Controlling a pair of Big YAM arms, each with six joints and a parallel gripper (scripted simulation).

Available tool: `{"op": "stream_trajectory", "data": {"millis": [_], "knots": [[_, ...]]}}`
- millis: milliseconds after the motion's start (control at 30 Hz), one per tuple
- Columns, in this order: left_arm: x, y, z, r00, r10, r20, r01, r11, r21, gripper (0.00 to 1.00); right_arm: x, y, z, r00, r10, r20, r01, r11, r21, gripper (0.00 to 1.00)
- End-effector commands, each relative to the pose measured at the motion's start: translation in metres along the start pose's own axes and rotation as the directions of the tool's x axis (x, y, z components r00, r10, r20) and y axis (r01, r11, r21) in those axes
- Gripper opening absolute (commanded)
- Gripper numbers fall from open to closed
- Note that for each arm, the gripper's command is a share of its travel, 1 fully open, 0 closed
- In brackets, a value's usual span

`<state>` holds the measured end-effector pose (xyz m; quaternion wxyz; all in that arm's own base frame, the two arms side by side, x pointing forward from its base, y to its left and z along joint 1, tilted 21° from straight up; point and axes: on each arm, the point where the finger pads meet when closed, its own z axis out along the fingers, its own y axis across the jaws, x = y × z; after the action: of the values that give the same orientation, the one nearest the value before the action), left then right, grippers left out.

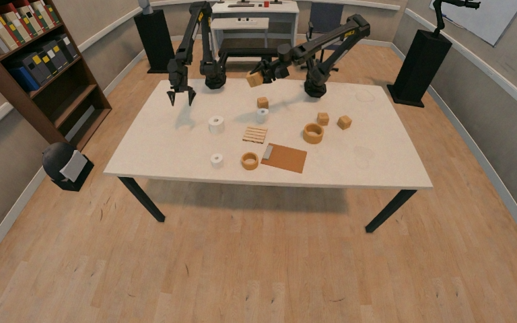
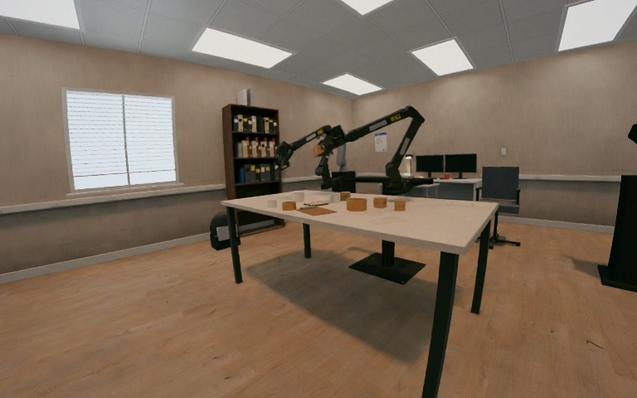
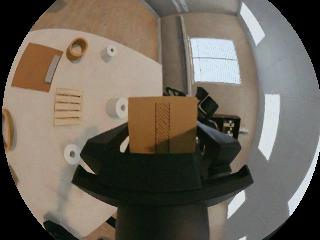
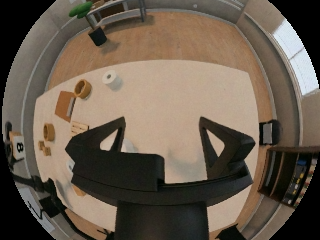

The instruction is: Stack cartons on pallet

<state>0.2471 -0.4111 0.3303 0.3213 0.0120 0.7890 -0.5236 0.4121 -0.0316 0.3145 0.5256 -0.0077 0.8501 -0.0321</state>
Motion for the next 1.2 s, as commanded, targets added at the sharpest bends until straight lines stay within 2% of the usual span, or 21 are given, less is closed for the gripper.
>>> {"op": "stream_trajectory", "data": {"millis": [0,133,167,233,600,667,700,800,833,967,1100,1167], "knots": [[-0.006,-0.015,0.000,1.000,-0.011,0.015,0.010,0.999,0.042,0.54,-0.028,-0.001,-0.007,0.998,-0.019,0.055,0.019,1.000,0.004,1.00],[-0.006,-0.015,0.000,1.000,-0.011,0.015,0.010,0.999,0.042,0.54,-0.028,-0.001,-0.007,0.998,-0.019,0.055,0.019,1.000,0.004,1.00],[-0.012,-0.037,-0.001,0.999,-0.020,0.028,0.017,0.996,0.083,0.54,-0.028,-0.001,-0.007,0.998,-0.019,0.055,0.019,1.000,0.004,1.00],[-0.014,-0.041,-0.001,1.000,-0.019,0.022,0.018,0.998,0.067,0.54,-0.028,-0.001,-0.007,0.998,-0.019,0.055,0.019,1.000,0.004,1.00],[-0.018,-0.039,-0.001,0.999,-0.018,0.029,0.016,0.998,0.062,0.54,-0.028,-0.001,-0.007,0.998,-0.019,0.055,0.019,1.000,0.004,1.00],[-0.018,-0.039,-0.001,0.999,-0.018,0.029,0.016,0.998,0.062,0.54,-0.029,0.005,-0.001,0.998,0.023,0.063,-0.022,1.000,-0.013,1.00],[-0.010,-0.025,-0.001,1.000,-0.011,0.019,0.010,0.999,0.043,0.54,-0.030,0.008,0.001,0.996,0.051,0.072,-0.049,0.999,-0.021,1.00],[-0.010,-0.025,-0.001,1.000,-0.011,0.019,0.010,0.999,0.043,0.54,-0.037,0.026,0.008,0.978,0.174,0.117,-0.165,0.983,-0.081,1.00],[-0.010,-0.025,-0.001,1.000,-0.011,0.019,0.010,0.999,0.043,0.54,-0.022,0.038,0.017,0.971,0.214,0.108,-0.202,0.973,-0.112,1.00],[-0.010,-0.025,-0.001,1.000,-0.011,0.019,0.010,0.999,0.043,0.54,-0.028,0.074,0.025,0.923,0.358,0.144,-0.319,0.918,-0.235,1.00],[-0.010,-0.025,-0.001,1.000,-0.011,0.019,0.010,0.999,0.043,0.54,-0.031,0.106,0.027,0.872,0.468,0.144,-0.398,0.848,-0.349,1.00],[-0.010,-0.025,-0.001,1.000,-0.011,0.019,0.010,0.999,0.043,0.54,-0.031,0.106,0.027,0.872,0.468,0.144,-0.398,0.848,-0.349,1.00]]}}
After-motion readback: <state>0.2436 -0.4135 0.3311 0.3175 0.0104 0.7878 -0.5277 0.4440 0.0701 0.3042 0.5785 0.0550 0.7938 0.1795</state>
